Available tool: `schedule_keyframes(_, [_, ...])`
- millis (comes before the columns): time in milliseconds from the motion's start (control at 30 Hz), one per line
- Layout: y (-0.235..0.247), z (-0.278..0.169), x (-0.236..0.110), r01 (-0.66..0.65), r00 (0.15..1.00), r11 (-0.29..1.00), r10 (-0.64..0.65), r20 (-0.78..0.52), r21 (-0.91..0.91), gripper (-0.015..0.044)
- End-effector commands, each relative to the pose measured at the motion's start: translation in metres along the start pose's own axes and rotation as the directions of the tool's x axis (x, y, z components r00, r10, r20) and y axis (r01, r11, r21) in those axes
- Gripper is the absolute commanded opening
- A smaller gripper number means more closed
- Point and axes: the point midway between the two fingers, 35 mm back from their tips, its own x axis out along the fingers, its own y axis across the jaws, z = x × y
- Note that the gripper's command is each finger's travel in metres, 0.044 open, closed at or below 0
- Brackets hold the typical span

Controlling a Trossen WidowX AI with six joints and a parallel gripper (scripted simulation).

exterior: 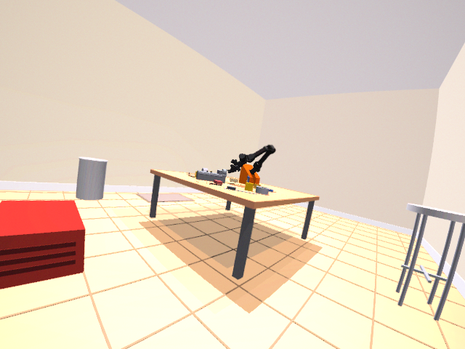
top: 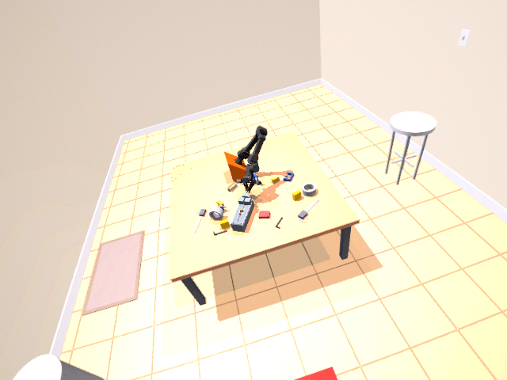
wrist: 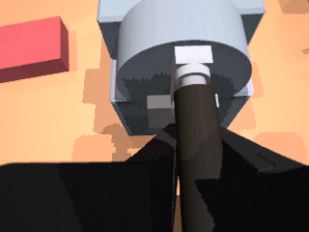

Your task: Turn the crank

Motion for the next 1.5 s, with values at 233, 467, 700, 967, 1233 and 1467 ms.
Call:
schedule_keyframes(233, [0.0099, 0.0, -0.0004, -0.025, 1.0, 1.0, 0.025, 0.0, -0.01, 0.0])
schedule_keyframes(467, [0.0106, -0.0002, -0.0001, -0.025, 1.0, 1.0, 0.025, 0.0, -0.01, 0.0])
schedule_keyframes(700, [0.0114, -0.0005, 0.0001, -0.025, 1.0, 1.0, 0.025, -0.001, -0.01, 0.0])
schedule_keyframes(967, [0.0124, -0.0008, 0.0005, -0.025, 1.0, 1.0, 0.025, -0.001, -0.01, 0.0])
schedule_keyframes(1233, [0.0137, -0.0013, 0.001, -0.025, 1.0, 1.0, 0.025, -0.001, -0.01, 0.0])
schedule_keyframes(1467, [0.0151, -0.002, 0.0016, -0.025, 1.0, 1.0, 0.025, -0.001, -0.01, 0.0])
